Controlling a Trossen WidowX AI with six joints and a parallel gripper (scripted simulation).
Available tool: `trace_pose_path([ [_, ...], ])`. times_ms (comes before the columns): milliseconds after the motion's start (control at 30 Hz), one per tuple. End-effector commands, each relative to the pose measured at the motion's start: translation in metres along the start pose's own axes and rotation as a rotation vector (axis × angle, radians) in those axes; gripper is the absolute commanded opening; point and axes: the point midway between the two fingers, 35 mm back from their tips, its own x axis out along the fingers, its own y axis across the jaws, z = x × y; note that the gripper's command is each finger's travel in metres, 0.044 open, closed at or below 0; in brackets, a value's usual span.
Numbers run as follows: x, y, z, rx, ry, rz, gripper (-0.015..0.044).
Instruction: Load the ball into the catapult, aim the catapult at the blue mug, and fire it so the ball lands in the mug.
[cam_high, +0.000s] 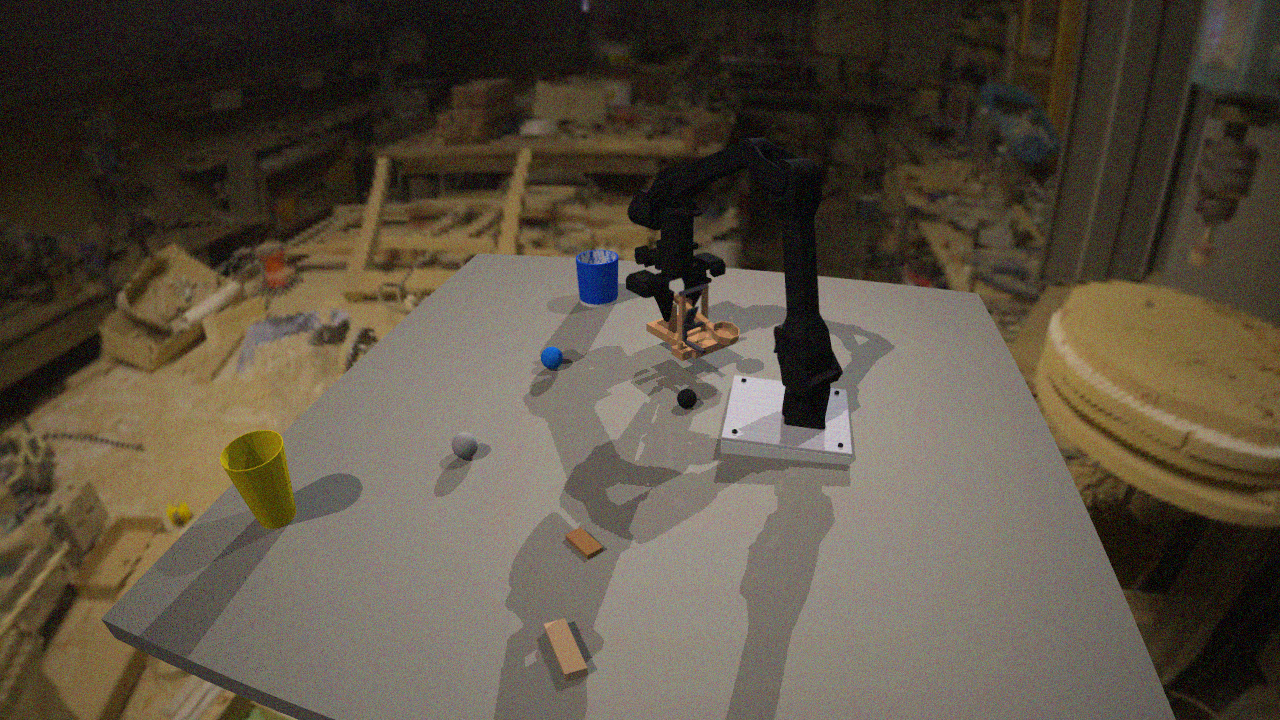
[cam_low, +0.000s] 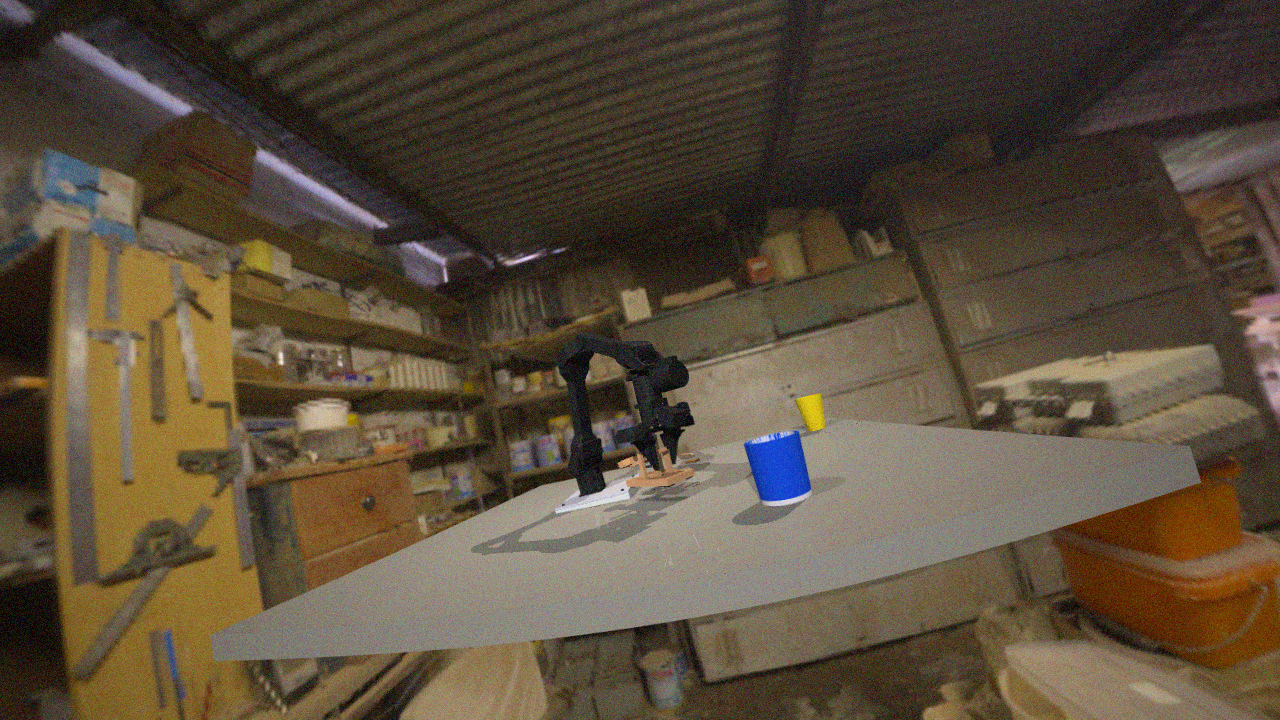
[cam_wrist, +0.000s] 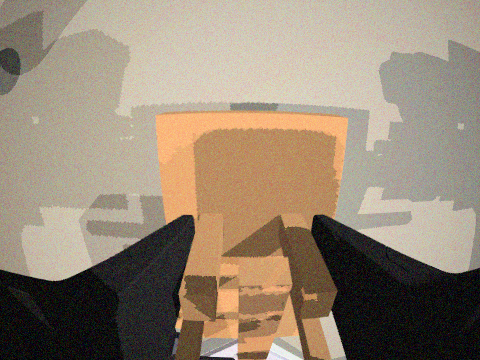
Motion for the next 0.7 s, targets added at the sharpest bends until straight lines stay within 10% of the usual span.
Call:
trace_pose_path([
  [0,0.003,0.0,0.001,0.001,-0.008,0.002,0.0],
  [667,0.036,0.0,0.001,-0.001,-0.007,0.002,0.0],
])
